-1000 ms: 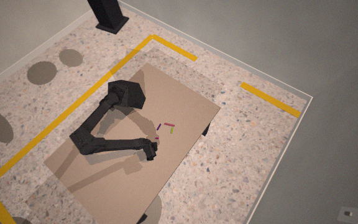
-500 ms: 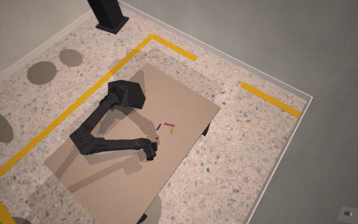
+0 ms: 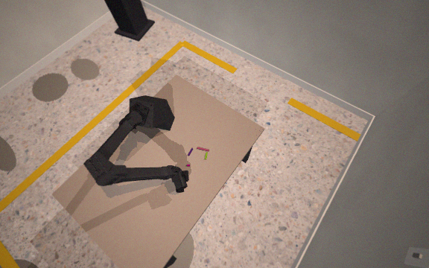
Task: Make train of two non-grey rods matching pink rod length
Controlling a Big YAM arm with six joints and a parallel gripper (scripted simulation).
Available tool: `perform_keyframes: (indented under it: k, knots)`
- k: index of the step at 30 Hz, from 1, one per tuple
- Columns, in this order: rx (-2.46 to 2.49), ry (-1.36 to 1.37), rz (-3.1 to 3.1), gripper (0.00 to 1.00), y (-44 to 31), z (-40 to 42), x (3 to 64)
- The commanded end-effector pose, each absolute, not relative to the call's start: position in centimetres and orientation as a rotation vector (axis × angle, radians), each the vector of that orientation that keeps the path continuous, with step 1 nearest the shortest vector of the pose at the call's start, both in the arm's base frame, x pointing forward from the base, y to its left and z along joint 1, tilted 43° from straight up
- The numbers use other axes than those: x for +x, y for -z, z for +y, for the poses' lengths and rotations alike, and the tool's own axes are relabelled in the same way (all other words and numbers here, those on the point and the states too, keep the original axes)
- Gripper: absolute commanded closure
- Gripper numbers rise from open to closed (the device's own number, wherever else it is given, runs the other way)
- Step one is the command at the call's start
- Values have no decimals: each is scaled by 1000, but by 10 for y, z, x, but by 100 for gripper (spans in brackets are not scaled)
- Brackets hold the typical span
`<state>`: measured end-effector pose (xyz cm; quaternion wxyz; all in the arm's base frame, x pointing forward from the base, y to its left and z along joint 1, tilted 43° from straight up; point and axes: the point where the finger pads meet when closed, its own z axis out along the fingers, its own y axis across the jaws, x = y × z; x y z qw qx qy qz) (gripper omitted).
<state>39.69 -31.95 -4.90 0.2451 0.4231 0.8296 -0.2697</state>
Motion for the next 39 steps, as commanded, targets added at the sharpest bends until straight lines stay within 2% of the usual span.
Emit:
perform_keyframes:
  k: [1,39]
  knots:
    - [1154,743,2264,64,53,-327,394]
    - [1153,743,2253,64,52,-331,397]
